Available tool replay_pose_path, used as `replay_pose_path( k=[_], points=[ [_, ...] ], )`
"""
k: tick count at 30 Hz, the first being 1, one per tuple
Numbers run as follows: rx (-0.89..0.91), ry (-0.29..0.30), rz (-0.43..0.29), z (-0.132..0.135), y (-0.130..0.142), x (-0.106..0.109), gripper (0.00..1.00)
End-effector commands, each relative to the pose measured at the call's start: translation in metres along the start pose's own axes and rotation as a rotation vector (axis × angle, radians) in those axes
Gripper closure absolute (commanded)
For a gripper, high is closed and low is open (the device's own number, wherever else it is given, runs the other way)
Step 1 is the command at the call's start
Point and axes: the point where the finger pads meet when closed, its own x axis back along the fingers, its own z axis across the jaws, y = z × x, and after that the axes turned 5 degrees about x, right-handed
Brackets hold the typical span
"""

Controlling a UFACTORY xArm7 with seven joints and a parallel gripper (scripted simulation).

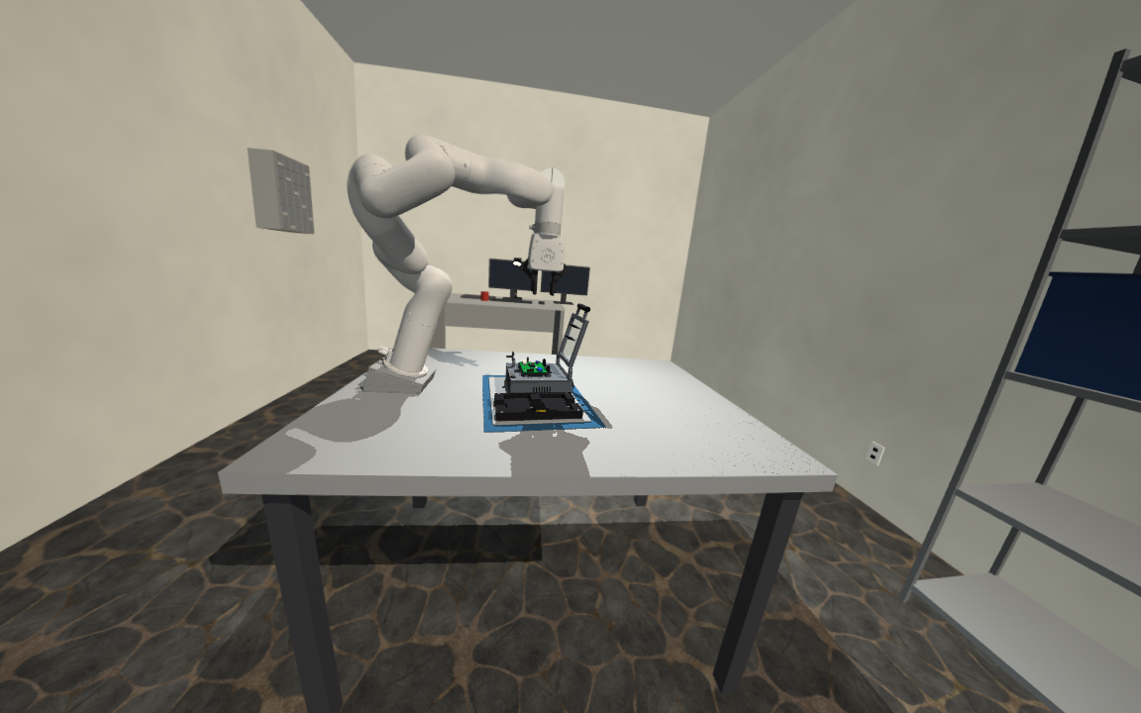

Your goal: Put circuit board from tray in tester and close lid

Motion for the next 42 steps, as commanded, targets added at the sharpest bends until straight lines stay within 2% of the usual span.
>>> replay_pose_path(
  k=[1,13,15,23,29,42],
  points=[
    [0.000,0.003,0.000,0.013,0.001,0.001,0.49],
    [0.000,0.003,0.000,0.082,0.007,0.002,0.49],
    [0.000,0.003,0.000,0.082,0.007,0.002,0.49],
    [0.000,0.003,0.000,0.118,0.010,0.002,0.49],
    [0.000,0.003,0.000,0.128,0.011,0.002,0.49],
    [0.000,0.003,0.000,0.129,0.011,0.002,0.49]
  ],
)
